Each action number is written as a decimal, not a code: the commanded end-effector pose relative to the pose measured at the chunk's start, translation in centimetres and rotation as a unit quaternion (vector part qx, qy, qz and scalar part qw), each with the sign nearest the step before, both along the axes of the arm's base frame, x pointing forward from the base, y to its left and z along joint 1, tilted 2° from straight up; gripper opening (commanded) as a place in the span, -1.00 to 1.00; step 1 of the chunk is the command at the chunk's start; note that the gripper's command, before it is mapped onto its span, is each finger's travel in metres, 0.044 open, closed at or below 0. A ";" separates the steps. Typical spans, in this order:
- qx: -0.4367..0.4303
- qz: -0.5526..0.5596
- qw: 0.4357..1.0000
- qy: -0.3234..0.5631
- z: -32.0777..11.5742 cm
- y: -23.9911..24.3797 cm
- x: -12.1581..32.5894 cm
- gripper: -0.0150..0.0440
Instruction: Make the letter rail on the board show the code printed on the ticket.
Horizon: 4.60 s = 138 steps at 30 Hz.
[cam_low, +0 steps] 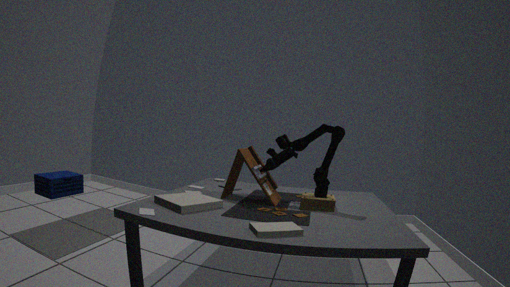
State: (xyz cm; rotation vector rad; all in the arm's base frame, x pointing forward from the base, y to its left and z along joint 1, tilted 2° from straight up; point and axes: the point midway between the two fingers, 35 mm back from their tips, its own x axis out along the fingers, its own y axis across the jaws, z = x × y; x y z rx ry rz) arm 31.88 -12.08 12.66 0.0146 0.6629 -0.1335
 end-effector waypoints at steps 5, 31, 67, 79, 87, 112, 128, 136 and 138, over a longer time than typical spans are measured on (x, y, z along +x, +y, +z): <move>0.000 0.000 1.000 0.000 0.0 -0.1 0.0 -0.14; 0.000 0.003 1.000 0.001 1.3 0.1 -1.7 0.51; 0.001 0.000 1.000 0.002 2.5 0.3 -3.4 0.24; 0.001 0.000 1.000 0.002 2.5 0.3 -3.4 -0.49; 0.013 -0.002 0.999 0.034 2.6 0.4 -2.8 -0.49; 0.044 -0.007 0.941 0.336 3.1 3.7 0.0 -0.49; 0.044 -0.007 0.941 0.336 2.6 3.5 0.7 -0.49; 0.044 -0.007 0.941 0.336 2.4 3.4 1.0 -0.49; 0.044 -0.007 0.941 0.336 2.3 3.4 1.1 -0.49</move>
